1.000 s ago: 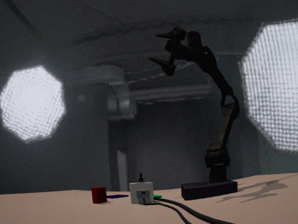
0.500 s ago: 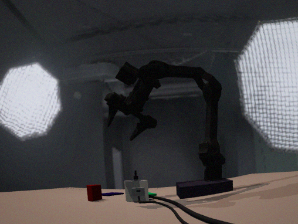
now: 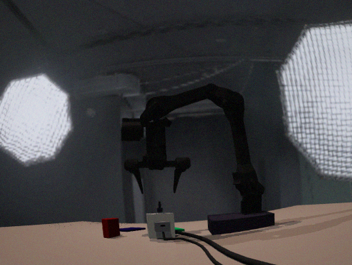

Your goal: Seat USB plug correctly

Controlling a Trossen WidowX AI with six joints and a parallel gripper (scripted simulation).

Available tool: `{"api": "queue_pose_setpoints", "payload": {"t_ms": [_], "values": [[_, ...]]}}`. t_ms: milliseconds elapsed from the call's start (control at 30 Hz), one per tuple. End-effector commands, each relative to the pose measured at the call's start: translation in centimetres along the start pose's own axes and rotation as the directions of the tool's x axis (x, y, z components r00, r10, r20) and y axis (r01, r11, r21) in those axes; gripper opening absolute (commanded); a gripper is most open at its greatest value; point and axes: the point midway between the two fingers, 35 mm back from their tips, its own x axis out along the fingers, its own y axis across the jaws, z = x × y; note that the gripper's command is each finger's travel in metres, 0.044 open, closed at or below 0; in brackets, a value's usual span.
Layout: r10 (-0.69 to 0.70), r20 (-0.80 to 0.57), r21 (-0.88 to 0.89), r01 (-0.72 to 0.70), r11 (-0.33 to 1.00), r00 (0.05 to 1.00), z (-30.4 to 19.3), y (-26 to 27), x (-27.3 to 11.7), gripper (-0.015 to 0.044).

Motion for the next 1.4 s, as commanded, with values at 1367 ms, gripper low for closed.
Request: {"api": "queue_pose_setpoints", "payload": {"t_ms": [1367], "values": [[-0.005, -0.001, 0.006, 0.005, 1.000, 1.000, 0.0, -0.1, 2.9, 0.0256]]}}
